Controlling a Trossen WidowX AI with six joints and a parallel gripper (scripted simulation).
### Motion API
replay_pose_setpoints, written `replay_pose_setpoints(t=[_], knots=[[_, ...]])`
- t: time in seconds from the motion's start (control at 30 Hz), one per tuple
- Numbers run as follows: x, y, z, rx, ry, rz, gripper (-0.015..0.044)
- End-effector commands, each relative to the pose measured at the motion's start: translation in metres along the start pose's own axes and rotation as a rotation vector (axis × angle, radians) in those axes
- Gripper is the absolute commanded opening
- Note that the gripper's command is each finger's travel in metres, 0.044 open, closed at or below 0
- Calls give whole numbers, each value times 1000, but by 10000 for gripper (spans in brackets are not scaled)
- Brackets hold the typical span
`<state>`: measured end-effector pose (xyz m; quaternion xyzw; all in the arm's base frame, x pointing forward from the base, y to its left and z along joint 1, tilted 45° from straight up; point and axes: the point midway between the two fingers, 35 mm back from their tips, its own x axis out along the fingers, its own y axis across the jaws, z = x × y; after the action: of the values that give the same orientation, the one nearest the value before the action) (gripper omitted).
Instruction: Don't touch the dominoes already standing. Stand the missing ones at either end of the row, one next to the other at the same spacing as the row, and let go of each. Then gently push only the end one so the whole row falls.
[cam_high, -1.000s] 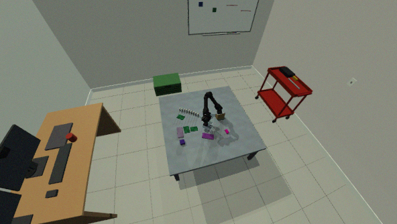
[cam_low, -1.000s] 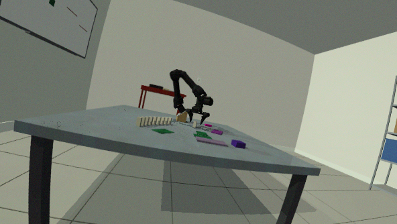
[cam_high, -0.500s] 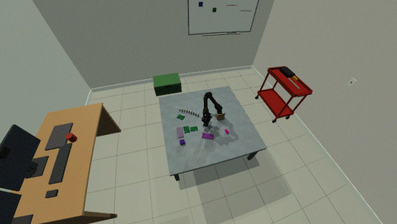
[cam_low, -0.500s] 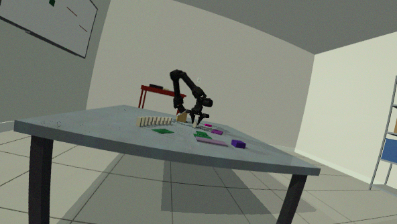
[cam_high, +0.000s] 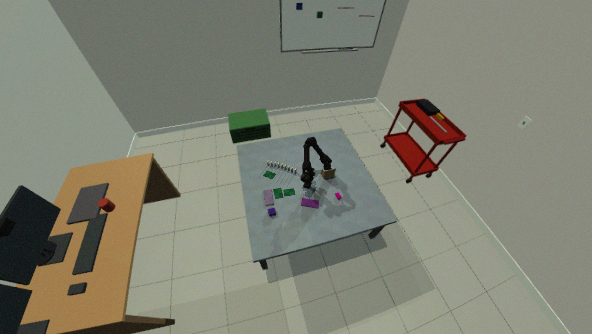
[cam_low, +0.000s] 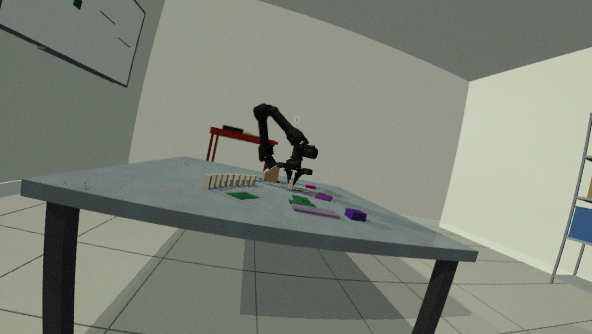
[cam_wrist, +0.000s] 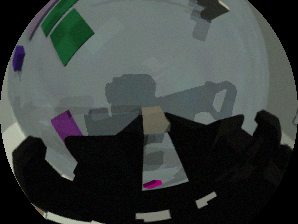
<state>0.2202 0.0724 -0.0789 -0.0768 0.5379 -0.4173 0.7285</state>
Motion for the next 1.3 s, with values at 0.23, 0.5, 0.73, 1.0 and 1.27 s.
replay_pose_setpoints(t=[0.23, 0.5, 0.73, 1.0, 1.27], knots=[[-127, 0, -3, 37, -7, 10, 107], [-134, -21, 38, 38, -2, 20, 107], [-132, -108, 132, 54, -14, 7, 107], [-127, -117, 139, 56, -16, 3, 107], [-88, -111, 143, 56, -12, 11, 107]])
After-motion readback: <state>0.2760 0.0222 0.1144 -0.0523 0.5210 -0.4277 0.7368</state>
